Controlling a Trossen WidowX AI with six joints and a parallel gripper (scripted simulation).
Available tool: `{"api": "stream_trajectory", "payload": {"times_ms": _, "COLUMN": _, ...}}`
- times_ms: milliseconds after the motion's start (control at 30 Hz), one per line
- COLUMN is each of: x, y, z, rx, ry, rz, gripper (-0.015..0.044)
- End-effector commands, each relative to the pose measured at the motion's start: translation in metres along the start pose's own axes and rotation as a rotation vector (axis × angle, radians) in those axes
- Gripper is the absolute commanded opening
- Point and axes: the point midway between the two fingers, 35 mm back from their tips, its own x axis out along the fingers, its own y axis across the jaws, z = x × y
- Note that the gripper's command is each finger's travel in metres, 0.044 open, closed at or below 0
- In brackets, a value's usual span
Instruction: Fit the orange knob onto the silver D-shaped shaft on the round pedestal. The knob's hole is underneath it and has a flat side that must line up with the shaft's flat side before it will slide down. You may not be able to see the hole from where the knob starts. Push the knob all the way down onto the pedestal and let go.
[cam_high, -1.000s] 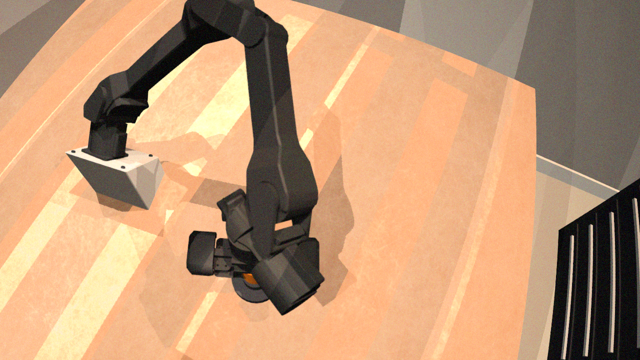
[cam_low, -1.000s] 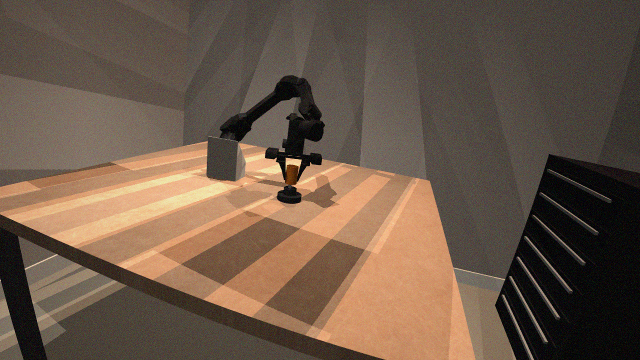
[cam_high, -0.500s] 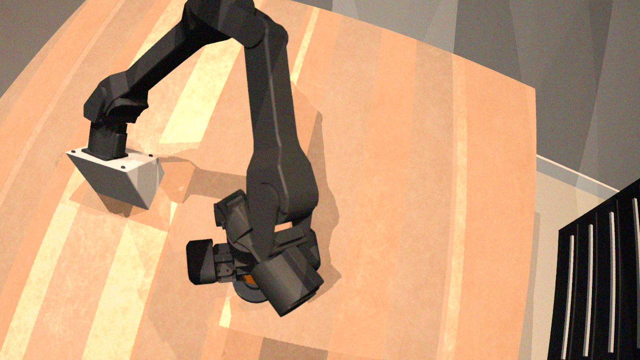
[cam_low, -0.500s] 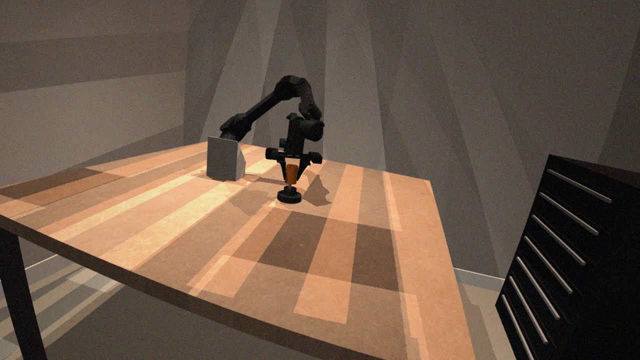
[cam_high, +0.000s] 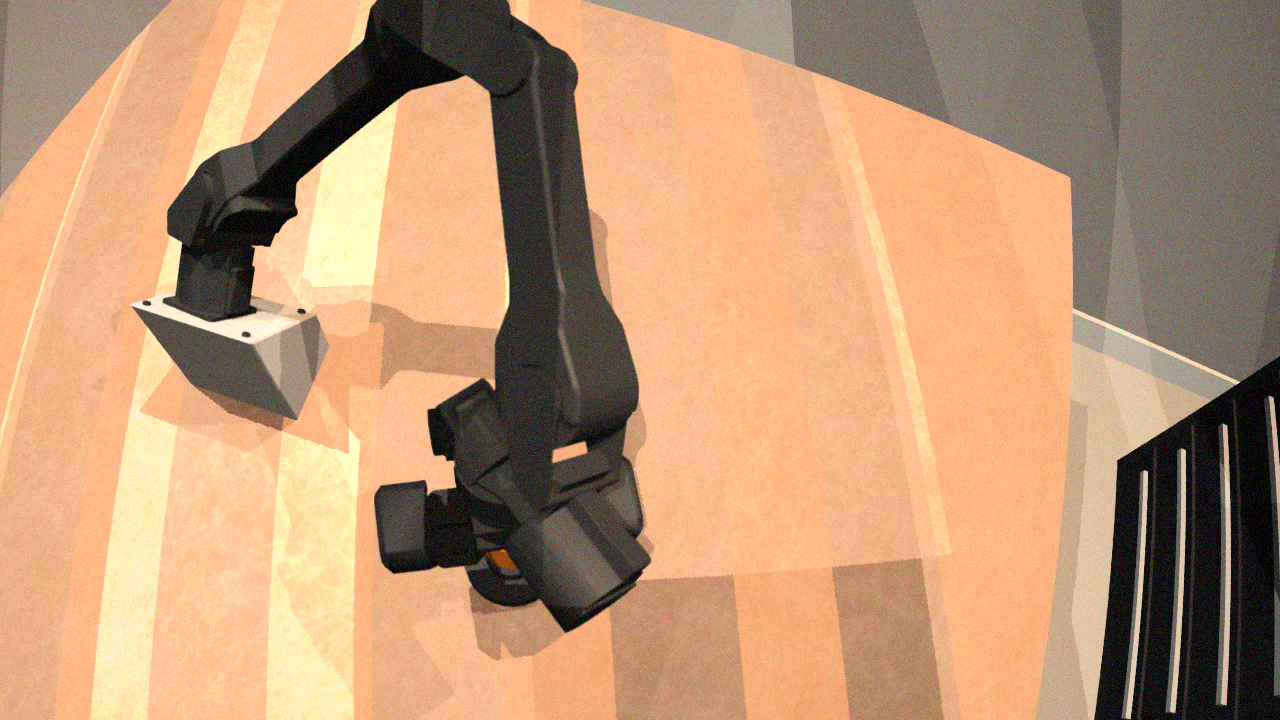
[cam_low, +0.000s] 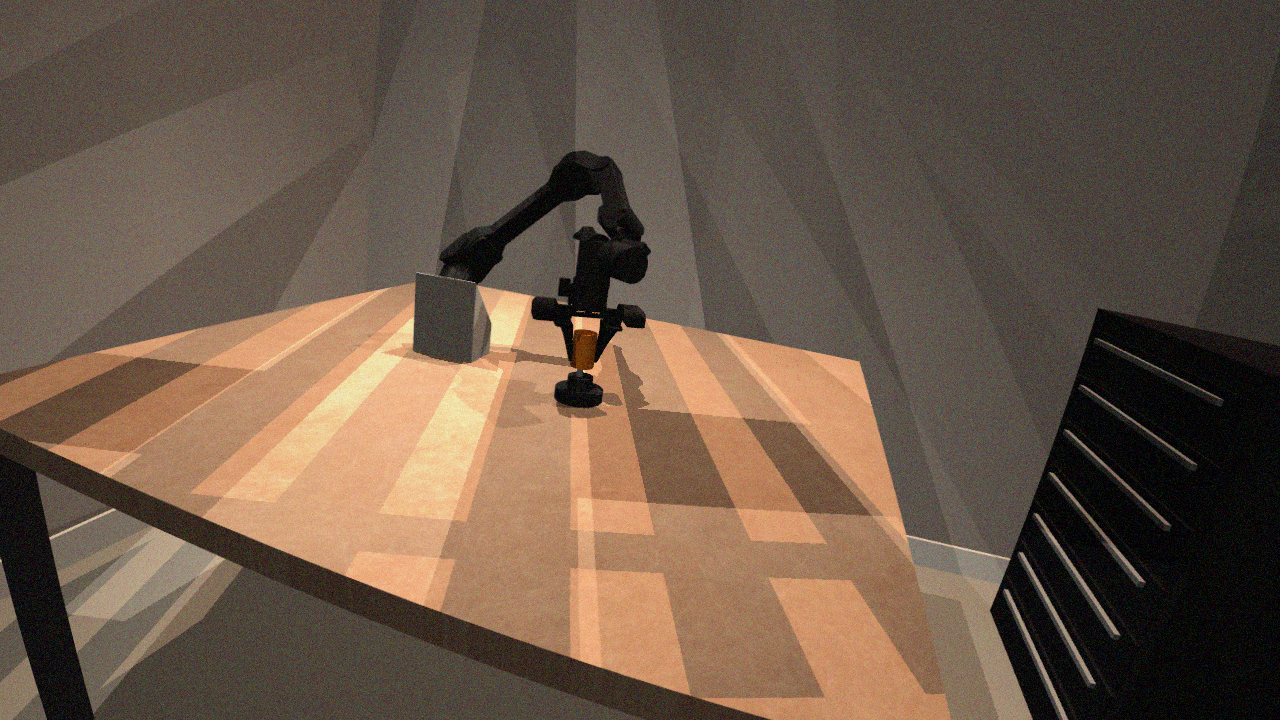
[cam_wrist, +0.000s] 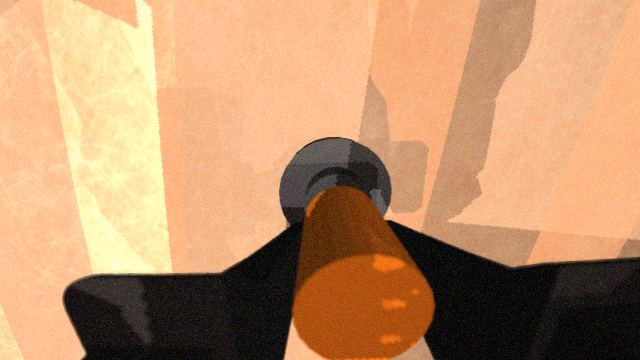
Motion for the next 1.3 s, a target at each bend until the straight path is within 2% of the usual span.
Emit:
{"api": "stream_trajectory", "payload": {"times_ms": 0, "x": -0.0029, "y": 0.0006, "z": 0.0006, "rx": -0.005, "ry": 0.0, "rz": -0.003, "gripper": 0.0}}
{"api": "stream_trajectory", "payload": {"times_ms": 167, "x": -0.0046, "y": 0.0008, "z": 0.0017, "rx": -0.031, "ry": 0.0, "rz": -0.003, "gripper": 0.0}}
{"api": "stream_trajectory", "payload": {"times_ms": 367, "x": -0.003, "y": 0.0015, "z": 0.0011, "rx": -0.215, "ry": 0.0, "rz": -0.003, "gripper": 0.0}}
{"api": "stream_trajectory", "payload": {"times_ms": 1267, "x": -0.0006, "y": 0.0011, "z": 0.0016, "rx": -0.215, "ry": 0.0, "rz": -0.003, "gripper": 0.0}}
